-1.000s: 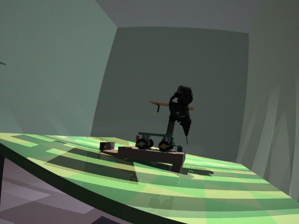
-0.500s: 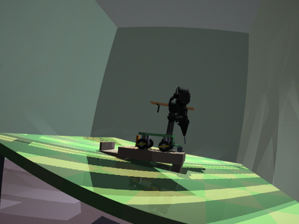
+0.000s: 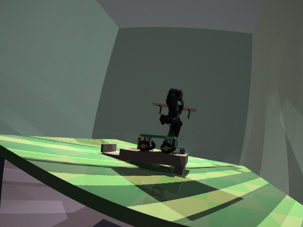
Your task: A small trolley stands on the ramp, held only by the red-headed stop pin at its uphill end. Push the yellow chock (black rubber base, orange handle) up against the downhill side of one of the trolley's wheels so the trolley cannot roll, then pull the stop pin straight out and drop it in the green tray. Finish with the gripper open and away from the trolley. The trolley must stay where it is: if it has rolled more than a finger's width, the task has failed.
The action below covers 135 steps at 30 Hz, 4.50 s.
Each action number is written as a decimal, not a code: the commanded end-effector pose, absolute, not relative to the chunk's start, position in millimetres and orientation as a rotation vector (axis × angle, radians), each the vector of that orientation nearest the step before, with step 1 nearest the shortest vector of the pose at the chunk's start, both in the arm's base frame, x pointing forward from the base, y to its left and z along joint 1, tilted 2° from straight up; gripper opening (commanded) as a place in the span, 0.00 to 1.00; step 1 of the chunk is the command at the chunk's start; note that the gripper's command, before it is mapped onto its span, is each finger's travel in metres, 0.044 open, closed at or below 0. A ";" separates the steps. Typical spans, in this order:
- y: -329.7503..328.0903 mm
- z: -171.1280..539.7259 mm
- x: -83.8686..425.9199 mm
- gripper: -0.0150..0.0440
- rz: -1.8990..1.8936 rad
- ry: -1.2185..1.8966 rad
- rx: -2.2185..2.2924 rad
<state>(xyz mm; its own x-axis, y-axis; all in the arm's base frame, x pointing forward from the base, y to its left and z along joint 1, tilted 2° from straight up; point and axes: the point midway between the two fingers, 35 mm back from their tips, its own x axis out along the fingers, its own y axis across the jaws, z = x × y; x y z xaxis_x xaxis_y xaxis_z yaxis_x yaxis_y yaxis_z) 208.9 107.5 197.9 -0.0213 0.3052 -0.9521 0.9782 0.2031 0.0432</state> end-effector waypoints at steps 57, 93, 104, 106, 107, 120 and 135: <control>-47.1 170.3 236.9 0.25 -1.211 1.309 1.496; -40.1 171.4 236.3 0.25 -2.003 0.376 2.093; -39.7 169.9 235.6 0.25 -2.054 0.257 2.147; -40.2 165.1 233.3 0.25 -2.054 0.258 2.146; -40.6 162.1 231.9 0.25 -2.055 0.258 2.146; -43.3 140.7 227.2 0.25 -2.014 0.165 2.112; -64.7 93.3 233.8 0.25 -1.961 0.067 2.084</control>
<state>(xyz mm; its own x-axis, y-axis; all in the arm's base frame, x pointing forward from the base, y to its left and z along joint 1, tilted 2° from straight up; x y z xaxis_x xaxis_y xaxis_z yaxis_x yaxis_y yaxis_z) 232.6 -58.9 101.4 0.0812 -0.1476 -0.9857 0.2210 -0.9617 0.1622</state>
